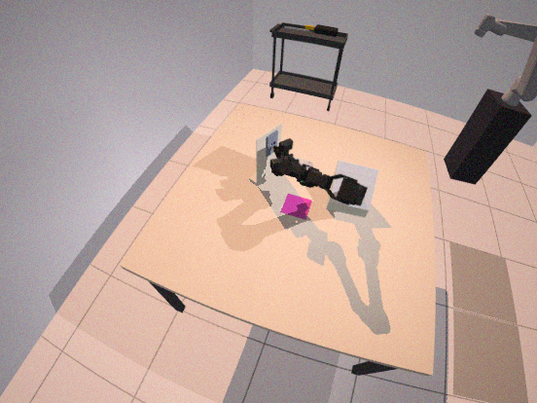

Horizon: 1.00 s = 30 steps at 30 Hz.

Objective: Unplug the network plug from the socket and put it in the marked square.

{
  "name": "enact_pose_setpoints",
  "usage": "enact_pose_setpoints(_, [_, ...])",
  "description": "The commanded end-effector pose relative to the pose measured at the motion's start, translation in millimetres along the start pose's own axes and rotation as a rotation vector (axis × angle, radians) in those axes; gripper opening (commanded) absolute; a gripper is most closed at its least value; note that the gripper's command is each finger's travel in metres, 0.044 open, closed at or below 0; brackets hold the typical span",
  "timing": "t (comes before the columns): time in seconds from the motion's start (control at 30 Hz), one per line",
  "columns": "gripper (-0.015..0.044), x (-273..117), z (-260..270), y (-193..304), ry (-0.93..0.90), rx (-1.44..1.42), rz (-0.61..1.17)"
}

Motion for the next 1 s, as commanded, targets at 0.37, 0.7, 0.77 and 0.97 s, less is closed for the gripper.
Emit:
enact_pose_setpoints(0.37, [0.0000,-10,1,2,-0.001,-0.001,-0.001])
enact_pose_setpoints(0.7, [0.0000,-15,1,3,-0.002,-0.001,0.000])
enact_pose_setpoints(0.77, [0.0000,-16,1,3,-0.002,-0.001,0.000])
enact_pose_setpoints(0.97, [0.0000,-19,1,3,-0.002,-0.001,0.000])
Point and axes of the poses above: the point midway between the two fingers, 35 mm back from their tips, its own x axis out along the fingers, its own z axis across the jaws, y = z × x, the point moved 9 cm from there along -x, back along the fingers, and after that the axes turned 10 degrees about -x, right-handed, at the moved point
